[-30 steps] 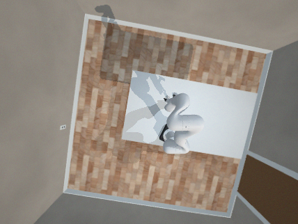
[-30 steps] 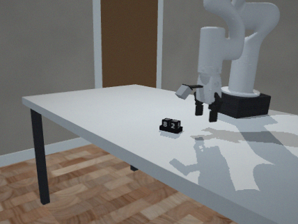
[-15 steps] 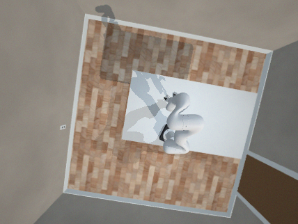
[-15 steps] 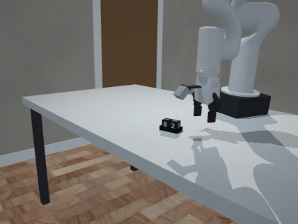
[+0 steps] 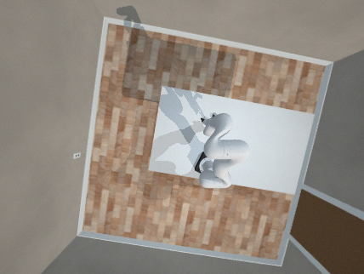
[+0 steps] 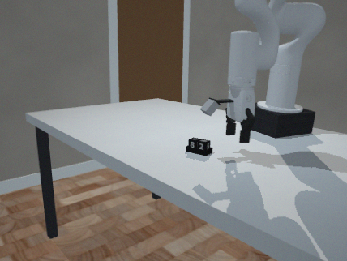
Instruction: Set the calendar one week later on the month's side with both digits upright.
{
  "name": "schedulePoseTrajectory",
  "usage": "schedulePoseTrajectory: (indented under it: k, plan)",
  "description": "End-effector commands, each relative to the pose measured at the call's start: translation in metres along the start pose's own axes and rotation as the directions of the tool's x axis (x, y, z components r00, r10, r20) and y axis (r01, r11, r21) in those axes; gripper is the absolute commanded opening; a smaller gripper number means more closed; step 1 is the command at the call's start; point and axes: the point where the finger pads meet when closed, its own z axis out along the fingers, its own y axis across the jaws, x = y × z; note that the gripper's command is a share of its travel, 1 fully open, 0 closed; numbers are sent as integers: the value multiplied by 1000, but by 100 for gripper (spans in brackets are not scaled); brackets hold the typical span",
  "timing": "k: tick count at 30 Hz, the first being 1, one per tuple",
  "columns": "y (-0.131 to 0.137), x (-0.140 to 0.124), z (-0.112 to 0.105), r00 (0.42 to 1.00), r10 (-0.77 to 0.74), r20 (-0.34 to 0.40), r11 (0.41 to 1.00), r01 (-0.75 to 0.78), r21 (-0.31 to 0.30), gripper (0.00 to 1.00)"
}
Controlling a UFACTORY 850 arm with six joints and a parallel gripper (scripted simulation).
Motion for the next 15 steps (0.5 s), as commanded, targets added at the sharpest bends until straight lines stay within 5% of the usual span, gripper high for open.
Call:
schedulePoseTrajectory:
  k: [1, 15]
  plan:
    - [-1, 2, 0, 997, 79, 18, 997, -79, -7, 100]
    - [-10, 18, 0, 997, 79, 18, 997, -79, -7, 100]
